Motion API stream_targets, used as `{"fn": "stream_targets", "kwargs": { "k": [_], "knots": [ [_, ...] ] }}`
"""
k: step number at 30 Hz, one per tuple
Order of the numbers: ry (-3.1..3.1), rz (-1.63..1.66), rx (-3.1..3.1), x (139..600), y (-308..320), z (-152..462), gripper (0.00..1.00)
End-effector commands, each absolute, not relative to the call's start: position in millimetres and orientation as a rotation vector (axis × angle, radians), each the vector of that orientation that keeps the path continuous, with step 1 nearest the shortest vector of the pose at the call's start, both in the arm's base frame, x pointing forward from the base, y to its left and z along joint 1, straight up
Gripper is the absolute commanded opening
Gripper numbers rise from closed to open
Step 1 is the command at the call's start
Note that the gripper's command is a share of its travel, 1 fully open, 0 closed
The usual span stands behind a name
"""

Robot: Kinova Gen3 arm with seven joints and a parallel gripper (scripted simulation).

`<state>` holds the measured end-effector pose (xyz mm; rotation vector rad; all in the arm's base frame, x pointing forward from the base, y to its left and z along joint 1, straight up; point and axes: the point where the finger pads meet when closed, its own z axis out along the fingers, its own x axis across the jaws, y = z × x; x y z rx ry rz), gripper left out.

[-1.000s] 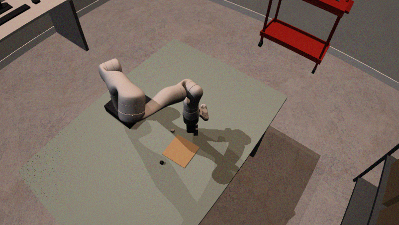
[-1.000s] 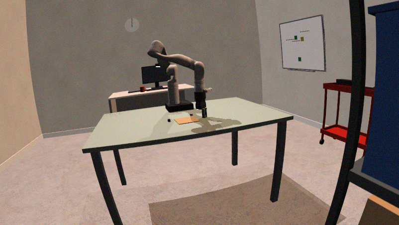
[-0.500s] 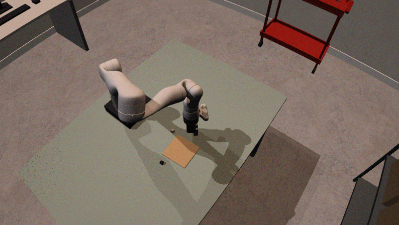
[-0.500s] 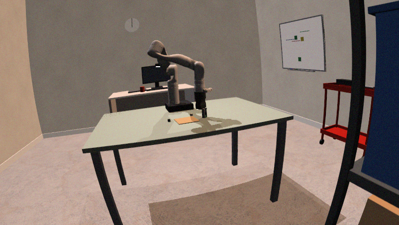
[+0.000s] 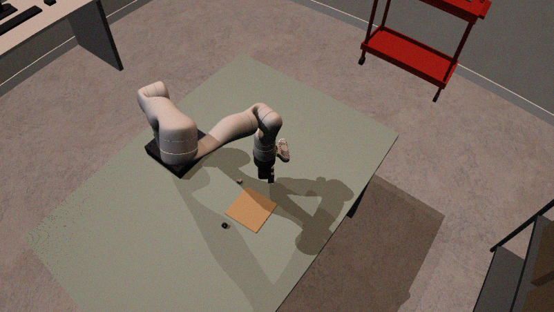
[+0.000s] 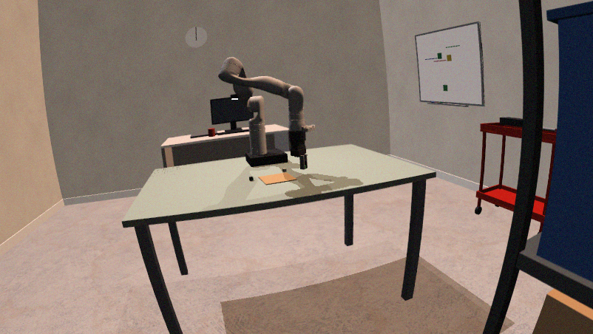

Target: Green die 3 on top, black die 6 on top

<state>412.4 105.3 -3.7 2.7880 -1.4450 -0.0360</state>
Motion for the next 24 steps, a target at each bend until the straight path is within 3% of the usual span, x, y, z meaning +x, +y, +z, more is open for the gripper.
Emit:
{"fn": "stream_targets", "kwargs": {
  "k": [1, 9, 24],
  "knots": [
    [-1.456, -0.005, 2.789, 420, 102, 20, 0.34],
    [-1.456, -0.005, 2.789, 420, 102, 68, 0.34],
    [-1.473, -0.005, 2.780, 419, 99, 72, 0.34]
  ]
}}
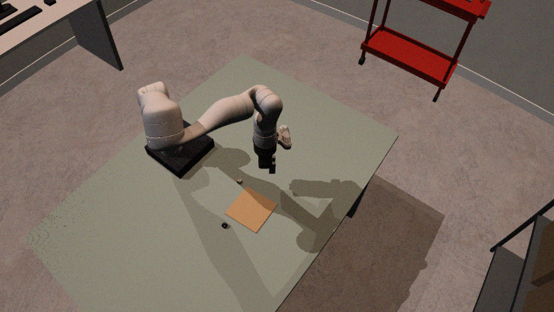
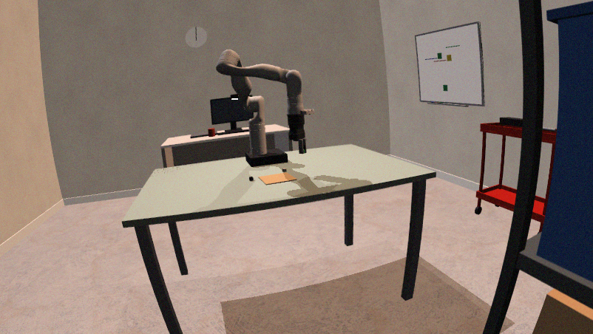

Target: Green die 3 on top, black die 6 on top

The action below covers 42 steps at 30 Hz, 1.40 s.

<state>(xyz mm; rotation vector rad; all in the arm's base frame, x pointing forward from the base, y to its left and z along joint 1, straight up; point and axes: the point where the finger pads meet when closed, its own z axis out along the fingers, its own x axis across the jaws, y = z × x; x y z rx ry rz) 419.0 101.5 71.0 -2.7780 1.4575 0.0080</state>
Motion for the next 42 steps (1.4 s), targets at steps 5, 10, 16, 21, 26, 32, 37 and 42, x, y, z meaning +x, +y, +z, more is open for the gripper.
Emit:
{"fn": "stream_targets", "kwargs": {
  "k": [5, 10, 16, 21, 26, 32, 37, 42],
  "knots": [
    [1.607, 0.004, -2.693, 418, 79, 73, 0.34],
    [1.861, 0.004, -2.523, 412, 41, 74, 0.34],
    [2.206, 0.006, -2.231, 395, -13, 75, 0.34],
    [2.292, 0.007, -2.144, 389, -27, 76, 0.34],
    [2.292, 0.007, -2.143, 389, -27, 76, 0.34],
    [2.292, 0.007, -2.143, 389, -27, 76, 0.34],
    [2.292, 0.007, -2.143, 389, -27, 74, 0.34],
    [2.292, 0.007, -2.143, 389, -27, 70, 0.34]
  ]
}}
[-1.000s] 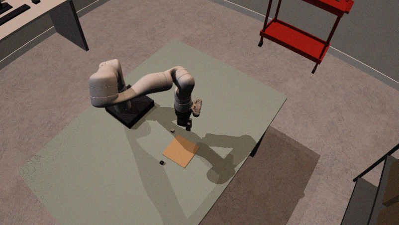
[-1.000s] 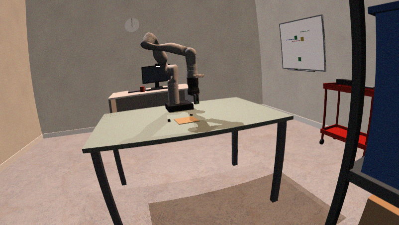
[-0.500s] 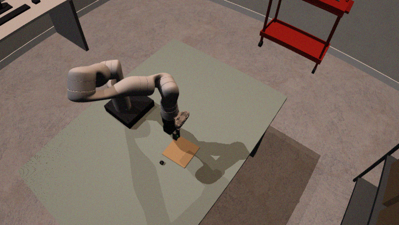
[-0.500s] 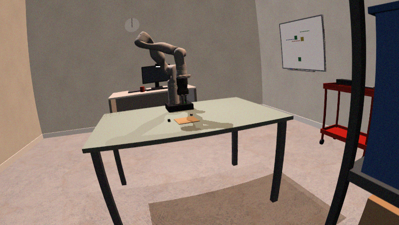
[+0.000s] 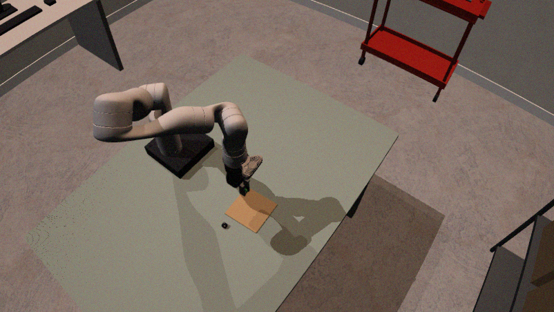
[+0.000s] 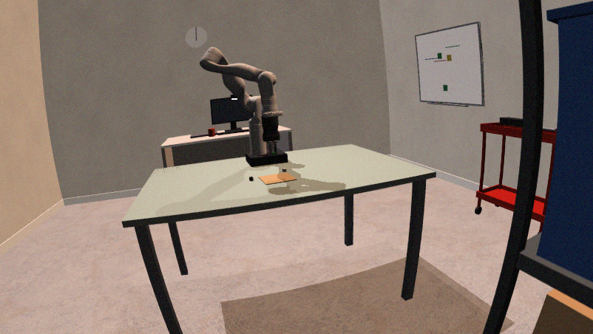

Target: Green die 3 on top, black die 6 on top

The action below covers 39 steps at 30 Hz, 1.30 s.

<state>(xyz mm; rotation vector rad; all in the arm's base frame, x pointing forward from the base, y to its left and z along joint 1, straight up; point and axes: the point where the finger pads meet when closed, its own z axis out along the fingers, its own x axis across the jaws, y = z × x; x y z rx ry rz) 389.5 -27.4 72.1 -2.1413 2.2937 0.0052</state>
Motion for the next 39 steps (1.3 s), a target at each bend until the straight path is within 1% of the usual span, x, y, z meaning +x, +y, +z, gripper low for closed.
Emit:
{"fn": "stream_targets", "kwargs": {
  "k": [1, 13, 23, 39],
  "knots": [
    [2.292, 0.007, -2.143, 389, -27, 68, 0.34],
    [2.292, 0.007, -2.143, 389, -26, 16, 0.34],
    [2.292, 0.007, -2.143, 389, -26, -14, 0.34],
    [2.292, 0.007, -2.143, 389, -26, -21, 0.34]
  ]
}}
